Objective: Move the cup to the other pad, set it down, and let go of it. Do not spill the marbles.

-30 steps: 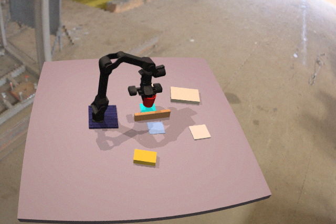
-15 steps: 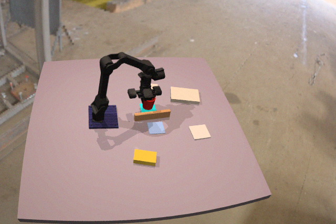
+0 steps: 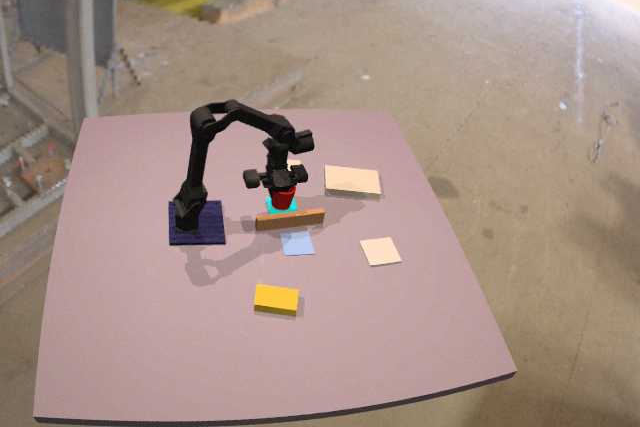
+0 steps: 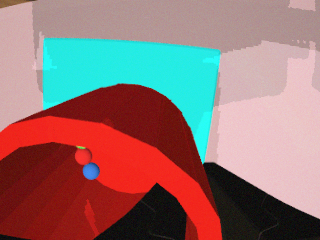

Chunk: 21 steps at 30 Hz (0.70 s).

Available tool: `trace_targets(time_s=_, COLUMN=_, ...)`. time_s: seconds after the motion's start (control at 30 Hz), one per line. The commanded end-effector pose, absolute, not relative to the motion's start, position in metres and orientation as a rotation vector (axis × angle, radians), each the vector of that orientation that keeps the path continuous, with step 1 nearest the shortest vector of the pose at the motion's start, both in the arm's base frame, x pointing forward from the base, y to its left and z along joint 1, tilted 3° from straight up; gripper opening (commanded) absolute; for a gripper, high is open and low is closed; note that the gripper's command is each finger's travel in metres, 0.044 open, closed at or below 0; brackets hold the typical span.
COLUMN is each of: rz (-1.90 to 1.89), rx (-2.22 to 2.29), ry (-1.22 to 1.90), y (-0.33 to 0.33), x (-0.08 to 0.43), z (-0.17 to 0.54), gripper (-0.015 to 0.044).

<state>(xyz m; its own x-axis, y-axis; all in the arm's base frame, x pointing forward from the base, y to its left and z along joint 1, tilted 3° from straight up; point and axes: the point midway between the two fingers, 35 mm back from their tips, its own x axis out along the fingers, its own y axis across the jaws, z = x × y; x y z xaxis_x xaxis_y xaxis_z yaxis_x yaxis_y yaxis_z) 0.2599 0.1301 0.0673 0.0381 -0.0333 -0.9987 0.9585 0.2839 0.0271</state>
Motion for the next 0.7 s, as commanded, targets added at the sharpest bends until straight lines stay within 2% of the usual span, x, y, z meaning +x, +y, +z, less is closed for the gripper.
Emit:
trace_targets(time_s=0.0, rz=-0.990, rx=0.984, ry=1.280, y=0.130, x=0.260, z=0.068, gripper=0.0053)
trace_targets(time_s=0.1, rz=-0.990, rx=0.984, ry=1.280, y=0.130, x=0.260, z=0.068, gripper=0.0128)
trace_targets(time_s=0.67, rz=-0.991, rx=0.985, ry=1.279, y=0.131, x=0.260, z=0.080, gripper=0.0128)
